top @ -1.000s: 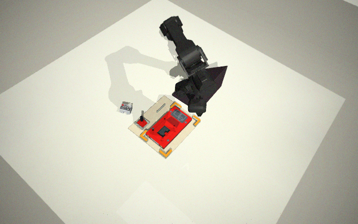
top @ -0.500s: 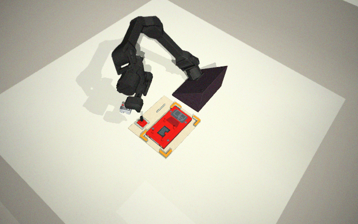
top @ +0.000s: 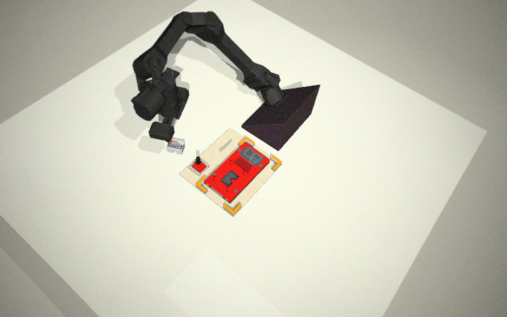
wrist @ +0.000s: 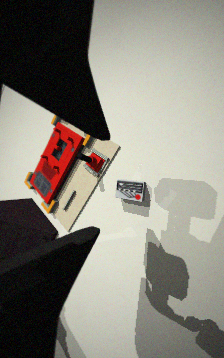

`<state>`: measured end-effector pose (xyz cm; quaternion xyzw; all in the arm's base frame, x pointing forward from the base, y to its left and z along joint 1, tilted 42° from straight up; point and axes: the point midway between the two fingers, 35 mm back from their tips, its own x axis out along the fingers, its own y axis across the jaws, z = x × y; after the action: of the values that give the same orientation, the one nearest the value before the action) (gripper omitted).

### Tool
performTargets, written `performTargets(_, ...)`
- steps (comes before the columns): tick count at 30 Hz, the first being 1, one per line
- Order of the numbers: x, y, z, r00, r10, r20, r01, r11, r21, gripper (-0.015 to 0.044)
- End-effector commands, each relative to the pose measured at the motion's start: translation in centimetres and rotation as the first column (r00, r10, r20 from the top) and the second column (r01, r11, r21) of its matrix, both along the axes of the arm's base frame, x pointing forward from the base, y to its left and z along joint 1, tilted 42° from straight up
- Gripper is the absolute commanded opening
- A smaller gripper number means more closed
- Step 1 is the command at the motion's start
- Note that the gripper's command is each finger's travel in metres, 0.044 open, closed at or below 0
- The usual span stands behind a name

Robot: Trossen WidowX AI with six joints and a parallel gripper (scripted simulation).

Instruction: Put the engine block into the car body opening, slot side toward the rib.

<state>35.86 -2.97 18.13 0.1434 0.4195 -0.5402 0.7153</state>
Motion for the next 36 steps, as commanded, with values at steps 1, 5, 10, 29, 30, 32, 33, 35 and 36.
performTargets(1,-0.1,-3.1,-2.8,1.0,-0.007,-0.014,0.007,1.0,-0.01,0.044)
performTargets(5,-0.2,-4.2,-4.0,1.0,-0.007,-0.014,0.007,1.0,-0.012,0.044)
performTargets(10,-0.1,-5.1,-4.6,1.0,-0.007,-0.014,0.007,1.0,-0.013,0.044)
performTargets(29,0.0,-7.0,-6.6,1.0,-0.007,-0.014,0.007,1.0,-0.014,0.044)
performTargets(30,0.0,-7.1,-6.7,1.0,-0.007,-0.013,0.007,1.0,-0.015,0.044)
performTargets(32,0.0,-7.2,-6.8,1.0,-0.007,-0.013,0.007,1.0,-0.015,0.044)
performTargets(33,0.0,-7.3,-6.9,1.0,-0.007,-0.013,0.007,1.0,-0.015,0.044)
performTargets(35,0.0,-7.3,-6.9,1.0,-0.007,-0.013,0.007,1.0,-0.015,0.0387)
performTargets(36,0.0,-7.3,-6.9,1.0,-0.007,-0.013,0.007,1.0,-0.015,0.0361)
